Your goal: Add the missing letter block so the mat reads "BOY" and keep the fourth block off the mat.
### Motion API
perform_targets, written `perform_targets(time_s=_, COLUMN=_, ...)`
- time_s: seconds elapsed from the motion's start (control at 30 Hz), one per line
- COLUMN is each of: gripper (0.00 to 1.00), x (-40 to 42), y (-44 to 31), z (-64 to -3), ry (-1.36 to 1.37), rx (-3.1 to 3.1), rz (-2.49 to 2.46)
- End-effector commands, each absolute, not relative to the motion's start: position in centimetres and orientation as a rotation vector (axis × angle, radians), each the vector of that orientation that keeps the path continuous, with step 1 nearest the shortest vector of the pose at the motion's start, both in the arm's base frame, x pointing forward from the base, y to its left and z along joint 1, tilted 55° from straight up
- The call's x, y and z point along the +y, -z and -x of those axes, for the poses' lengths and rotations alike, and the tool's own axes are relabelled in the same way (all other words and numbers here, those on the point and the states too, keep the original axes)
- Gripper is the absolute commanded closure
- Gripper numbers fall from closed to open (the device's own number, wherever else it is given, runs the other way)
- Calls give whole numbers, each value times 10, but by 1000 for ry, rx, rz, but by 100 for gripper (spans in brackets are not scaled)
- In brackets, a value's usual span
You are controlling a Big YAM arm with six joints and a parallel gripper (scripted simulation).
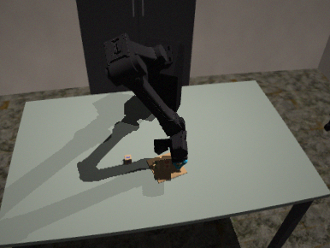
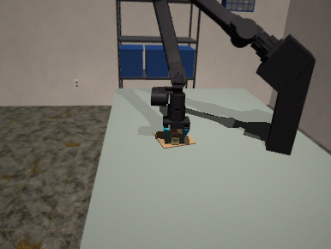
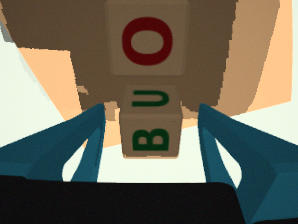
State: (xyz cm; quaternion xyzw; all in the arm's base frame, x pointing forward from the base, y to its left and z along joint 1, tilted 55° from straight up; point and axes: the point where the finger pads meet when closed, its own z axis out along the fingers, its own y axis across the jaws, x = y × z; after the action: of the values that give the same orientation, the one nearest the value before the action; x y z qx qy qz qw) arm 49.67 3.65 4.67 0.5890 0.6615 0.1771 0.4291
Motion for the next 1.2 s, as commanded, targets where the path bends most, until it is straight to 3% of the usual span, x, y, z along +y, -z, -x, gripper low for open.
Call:
perform_targets(time_s=0.0, gripper=42, x=32, y=-50, z=-495, ry=-436, rx=1648, rz=-1472)
perform_targets(time_s=1.17, gripper=42, x=47, y=-61, z=-473, ry=-449, rx=1658, rz=-1468)
